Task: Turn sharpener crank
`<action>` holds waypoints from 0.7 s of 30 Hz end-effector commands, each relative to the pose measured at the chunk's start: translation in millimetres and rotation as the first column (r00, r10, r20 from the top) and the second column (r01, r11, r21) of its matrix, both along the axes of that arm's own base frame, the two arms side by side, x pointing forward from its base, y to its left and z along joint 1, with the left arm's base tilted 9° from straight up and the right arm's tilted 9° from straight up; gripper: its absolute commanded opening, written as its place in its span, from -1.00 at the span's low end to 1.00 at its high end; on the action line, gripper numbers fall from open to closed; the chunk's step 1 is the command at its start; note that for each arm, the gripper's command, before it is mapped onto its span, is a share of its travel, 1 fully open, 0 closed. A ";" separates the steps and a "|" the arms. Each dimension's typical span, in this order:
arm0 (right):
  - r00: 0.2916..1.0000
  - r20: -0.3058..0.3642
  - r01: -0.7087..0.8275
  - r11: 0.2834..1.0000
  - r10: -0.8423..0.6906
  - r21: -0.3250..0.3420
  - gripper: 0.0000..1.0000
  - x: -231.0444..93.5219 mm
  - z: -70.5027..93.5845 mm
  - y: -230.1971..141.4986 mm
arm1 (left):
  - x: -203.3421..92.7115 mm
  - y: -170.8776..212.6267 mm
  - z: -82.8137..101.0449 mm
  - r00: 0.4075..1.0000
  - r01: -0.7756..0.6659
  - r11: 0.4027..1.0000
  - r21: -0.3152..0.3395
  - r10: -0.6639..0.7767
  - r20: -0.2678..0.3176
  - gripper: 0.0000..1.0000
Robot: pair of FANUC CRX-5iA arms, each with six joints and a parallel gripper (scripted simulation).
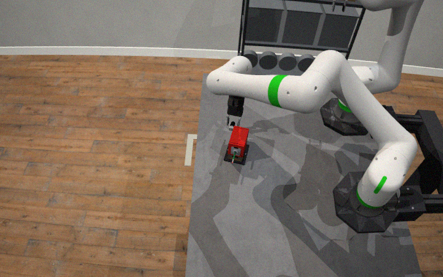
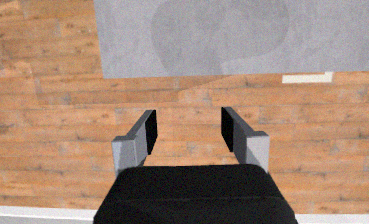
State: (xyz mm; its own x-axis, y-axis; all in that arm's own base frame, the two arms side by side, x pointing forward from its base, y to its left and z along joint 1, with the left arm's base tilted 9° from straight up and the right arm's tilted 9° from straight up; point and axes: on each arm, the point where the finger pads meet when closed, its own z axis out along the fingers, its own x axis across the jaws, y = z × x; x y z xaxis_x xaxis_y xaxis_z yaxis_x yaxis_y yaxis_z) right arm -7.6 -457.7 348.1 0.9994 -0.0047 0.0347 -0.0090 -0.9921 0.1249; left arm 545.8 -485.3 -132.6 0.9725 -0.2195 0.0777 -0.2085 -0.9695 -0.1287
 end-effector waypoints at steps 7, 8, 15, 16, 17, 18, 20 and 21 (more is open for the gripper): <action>1.000 0.000 0.000 1.000 0.000 -0.002 1.00 -0.4 1.1 -0.1 | 0.4 -1.5 2.4 1.000 0.000 1.000 -0.003 0.000 0.002 0.93; 1.000 0.000 0.000 1.000 0.000 -0.002 1.00 -0.4 1.1 -0.1 | 0.4 -1.5 2.4 1.000 0.000 1.000 -0.003 0.000 0.002 0.93; 1.000 0.000 0.000 1.000 0.000 -0.002 1.00 -0.4 1.1 -0.1 | 0.1 -1.9 5.9 1.000 0.000 1.000 -0.003 0.000 0.002 0.93; 1.000 0.000 0.000 1.000 0.000 -0.002 1.00 -0.4 1.1 -0.1 | -0.1 -2.0 7.1 1.000 0.000 1.000 -0.003 0.000 0.002 0.93; 1.000 0.000 0.000 1.000 0.000 -0.002 1.00 -0.4 1.1 -0.1 | -0.2 -2.2 8.5 1.000 0.000 1.000 -0.003 0.000 0.002 0.93; 1.000 0.000 0.000 1.000 0.000 -0.002 1.00 -0.4 1.1 -0.1 | -0.4 -2.3 10.1 1.000 0.000 1.000 -0.003 0.000 0.002 0.93; 1.000 0.000 0.000 1.000 0.000 -0.002 1.00 -0.4 1.1 -0.1 | -0.8 -2.7 13.8 1.000 0.000 1.000 -0.003 0.000 0.002 0.93; 1.000 0.000 0.000 1.000 0.000 -0.002 1.00 -0.4 1.1 -0.1 | -1.0 -3.0 15.9 1.000 0.000 1.000 -0.003 0.000 0.002 0.93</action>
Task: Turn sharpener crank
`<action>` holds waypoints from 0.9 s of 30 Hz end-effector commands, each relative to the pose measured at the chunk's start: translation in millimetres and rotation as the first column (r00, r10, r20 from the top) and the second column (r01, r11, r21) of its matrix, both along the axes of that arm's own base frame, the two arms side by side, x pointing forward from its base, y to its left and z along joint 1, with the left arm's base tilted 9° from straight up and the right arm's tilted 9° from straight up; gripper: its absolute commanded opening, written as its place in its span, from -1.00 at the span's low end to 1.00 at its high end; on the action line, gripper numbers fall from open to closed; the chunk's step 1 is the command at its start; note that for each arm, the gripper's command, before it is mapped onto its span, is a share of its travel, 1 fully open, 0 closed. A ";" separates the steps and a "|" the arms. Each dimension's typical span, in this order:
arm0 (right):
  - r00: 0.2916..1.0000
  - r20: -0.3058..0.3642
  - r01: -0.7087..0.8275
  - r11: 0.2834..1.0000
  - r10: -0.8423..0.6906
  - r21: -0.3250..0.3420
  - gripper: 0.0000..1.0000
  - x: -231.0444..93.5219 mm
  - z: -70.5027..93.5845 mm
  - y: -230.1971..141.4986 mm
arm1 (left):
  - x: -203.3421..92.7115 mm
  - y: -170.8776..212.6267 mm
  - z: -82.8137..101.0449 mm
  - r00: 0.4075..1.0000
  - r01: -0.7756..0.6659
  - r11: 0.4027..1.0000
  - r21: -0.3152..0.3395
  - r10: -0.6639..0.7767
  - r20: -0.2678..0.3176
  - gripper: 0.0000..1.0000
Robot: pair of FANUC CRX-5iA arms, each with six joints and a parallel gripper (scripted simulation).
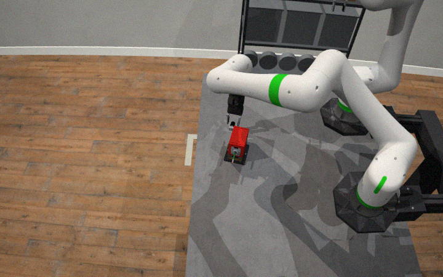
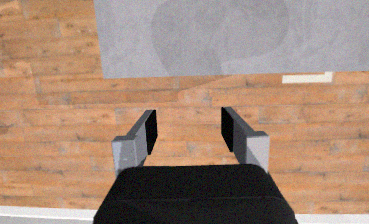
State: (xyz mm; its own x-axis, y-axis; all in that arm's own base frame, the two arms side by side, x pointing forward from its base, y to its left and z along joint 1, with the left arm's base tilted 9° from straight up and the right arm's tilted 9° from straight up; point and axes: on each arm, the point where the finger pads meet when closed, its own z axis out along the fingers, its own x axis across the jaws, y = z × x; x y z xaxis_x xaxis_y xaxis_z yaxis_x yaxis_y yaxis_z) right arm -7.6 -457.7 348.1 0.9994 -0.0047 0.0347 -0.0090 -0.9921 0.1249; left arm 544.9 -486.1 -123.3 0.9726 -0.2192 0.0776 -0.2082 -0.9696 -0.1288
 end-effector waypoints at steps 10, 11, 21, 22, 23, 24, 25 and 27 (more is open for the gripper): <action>1.000 0.000 0.000 1.000 0.000 -0.002 1.00 -0.4 1.1 -0.1 | -2.4 -4.4 27.9 1.000 0.001 1.000 -0.003 -0.001 0.002 0.93; 1.000 0.000 0.000 1.000 0.000 -0.002 1.00 -0.4 1.1 -0.1 | -2.7 -4.8 30.9 1.000 0.001 1.000 -0.003 -0.001 0.002 0.93; 1.000 0.000 0.000 1.000 0.000 -0.002 1.00 -0.4 1.1 -0.1 | -5.1 -7.2 53.4 1.000 0.001 1.000 -0.003 -0.001 0.002 0.93; 1.000 0.000 0.000 1.000 0.000 -0.002 1.00 -0.4 1.1 -0.1 | -5.1 -7.2 53.4 1.000 0.001 1.000 -0.003 -0.001 0.002 0.93; 1.000 0.000 0.000 1.000 0.000 -0.002 1.00 -0.4 1.1 -0.1 | -5.3 -7.4 55.2 1.000 0.001 1.000 -0.003 -0.001 0.002 0.93; 1.000 0.000 0.000 1.000 0.000 -0.002 1.00 -0.4 1.1 -0.1 | -5.5 -7.6 56.7 1.000 0.001 1.000 -0.003 -0.001 0.002 0.93; 1.000 0.000 0.000 1.000 0.000 -0.002 1.00 -0.4 1.1 -0.1 | -5.6 -7.7 58.0 1.000 0.001 1.000 -0.003 -0.001 0.002 0.93; 1.000 0.000 0.000 1.000 0.000 -0.002 1.00 -0.4 1.1 -0.1 | -5.8 -7.9 60.0 1.000 0.001 1.000 -0.003 -0.001 0.002 0.93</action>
State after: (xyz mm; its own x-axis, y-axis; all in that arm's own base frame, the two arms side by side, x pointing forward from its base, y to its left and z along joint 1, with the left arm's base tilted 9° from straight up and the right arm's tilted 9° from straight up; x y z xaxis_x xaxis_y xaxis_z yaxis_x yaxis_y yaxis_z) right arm -7.6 -457.7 348.1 0.9994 -0.0047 0.0347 -0.0090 -0.9921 0.1249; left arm 539.0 -492.3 -68.0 0.9725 -0.2193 0.0777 -0.2084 -0.9695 -0.1287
